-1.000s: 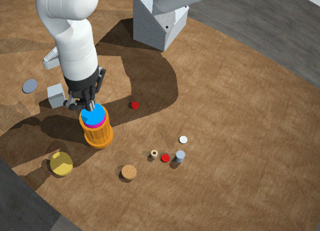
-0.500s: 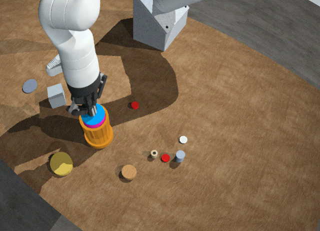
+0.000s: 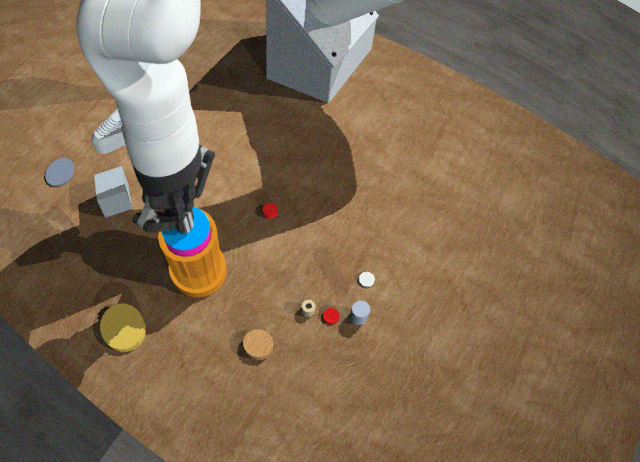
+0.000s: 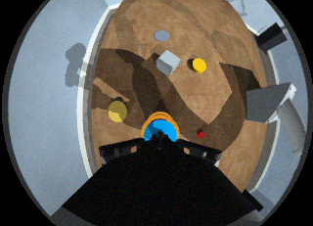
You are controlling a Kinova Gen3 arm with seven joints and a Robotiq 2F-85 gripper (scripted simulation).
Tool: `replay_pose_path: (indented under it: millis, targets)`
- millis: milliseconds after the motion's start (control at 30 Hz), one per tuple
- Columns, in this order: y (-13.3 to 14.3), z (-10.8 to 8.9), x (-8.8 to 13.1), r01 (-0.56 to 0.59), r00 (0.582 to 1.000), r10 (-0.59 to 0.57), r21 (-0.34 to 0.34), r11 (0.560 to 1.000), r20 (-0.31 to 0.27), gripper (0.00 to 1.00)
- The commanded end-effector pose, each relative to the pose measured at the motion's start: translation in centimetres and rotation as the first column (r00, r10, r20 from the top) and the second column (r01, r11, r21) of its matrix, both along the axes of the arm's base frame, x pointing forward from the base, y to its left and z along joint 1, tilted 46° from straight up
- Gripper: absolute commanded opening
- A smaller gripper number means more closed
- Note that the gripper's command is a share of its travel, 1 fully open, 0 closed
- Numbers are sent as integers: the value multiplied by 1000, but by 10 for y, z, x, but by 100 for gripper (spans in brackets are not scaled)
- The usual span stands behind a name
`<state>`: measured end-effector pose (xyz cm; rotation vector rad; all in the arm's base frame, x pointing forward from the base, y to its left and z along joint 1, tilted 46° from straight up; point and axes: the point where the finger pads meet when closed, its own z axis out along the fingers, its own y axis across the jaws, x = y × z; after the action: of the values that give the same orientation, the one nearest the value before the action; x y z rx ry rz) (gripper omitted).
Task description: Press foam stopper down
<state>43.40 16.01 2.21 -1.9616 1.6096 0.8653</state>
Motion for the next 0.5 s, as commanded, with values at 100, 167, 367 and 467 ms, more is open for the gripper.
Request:
replay_pose_path:
  millis: [100,167,367,467]
  targets:
    - [1,-1,0,1,1000,-1,0,1000,1,0]
    - [1,-1,0,1,1000,-1,0,1000,1,0]
    - [3,-3,0,1,1000,-1,0,1000,1,0]
    - [4,-4,-1,1,1000,-1,0,1000,1,0]
